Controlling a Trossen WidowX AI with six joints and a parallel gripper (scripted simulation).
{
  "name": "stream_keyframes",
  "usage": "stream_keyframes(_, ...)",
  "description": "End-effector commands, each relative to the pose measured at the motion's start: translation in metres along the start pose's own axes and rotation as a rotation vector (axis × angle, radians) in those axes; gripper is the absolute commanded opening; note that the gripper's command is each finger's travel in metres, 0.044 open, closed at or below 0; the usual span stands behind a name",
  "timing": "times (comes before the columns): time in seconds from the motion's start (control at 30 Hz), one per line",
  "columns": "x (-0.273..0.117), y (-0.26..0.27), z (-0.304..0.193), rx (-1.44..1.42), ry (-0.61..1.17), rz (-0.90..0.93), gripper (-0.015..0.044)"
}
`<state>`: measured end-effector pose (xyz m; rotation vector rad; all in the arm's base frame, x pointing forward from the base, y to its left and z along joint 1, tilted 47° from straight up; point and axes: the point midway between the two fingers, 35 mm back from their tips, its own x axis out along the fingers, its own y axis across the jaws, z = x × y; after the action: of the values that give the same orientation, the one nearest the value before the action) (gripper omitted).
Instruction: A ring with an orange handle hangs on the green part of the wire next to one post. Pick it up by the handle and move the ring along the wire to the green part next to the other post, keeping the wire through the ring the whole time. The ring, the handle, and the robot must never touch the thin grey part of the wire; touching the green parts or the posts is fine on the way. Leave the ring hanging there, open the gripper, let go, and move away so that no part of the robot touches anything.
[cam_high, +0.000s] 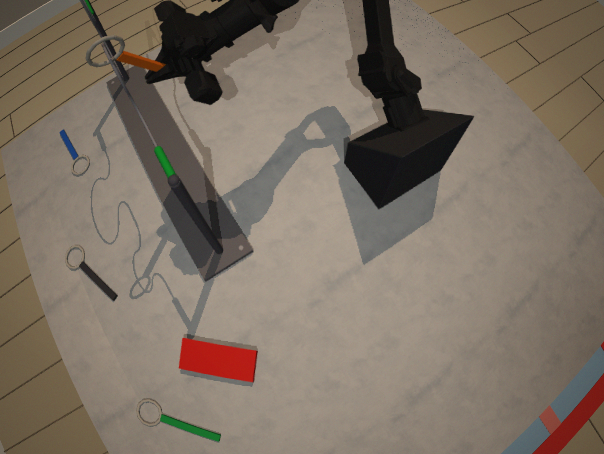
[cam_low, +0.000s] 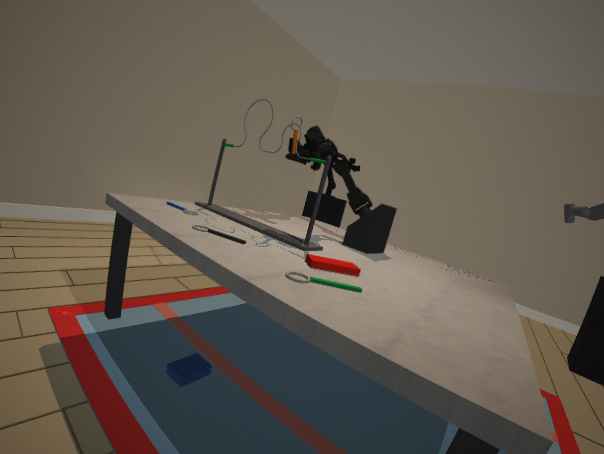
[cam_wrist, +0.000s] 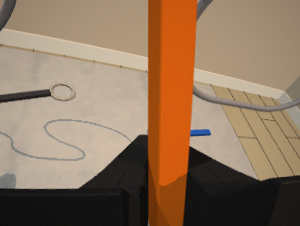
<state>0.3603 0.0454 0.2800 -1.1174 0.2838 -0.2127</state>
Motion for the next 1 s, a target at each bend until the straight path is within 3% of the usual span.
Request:
stream_keyframes(0.0, 0.001, -0.005, -0.003, -0.097, -0.002, -0.050, -0.0150)
stream_keyframes(0.97, 0.000, -0.032, 0.004, -0.442, -0.048, -0.242, -0.0150)
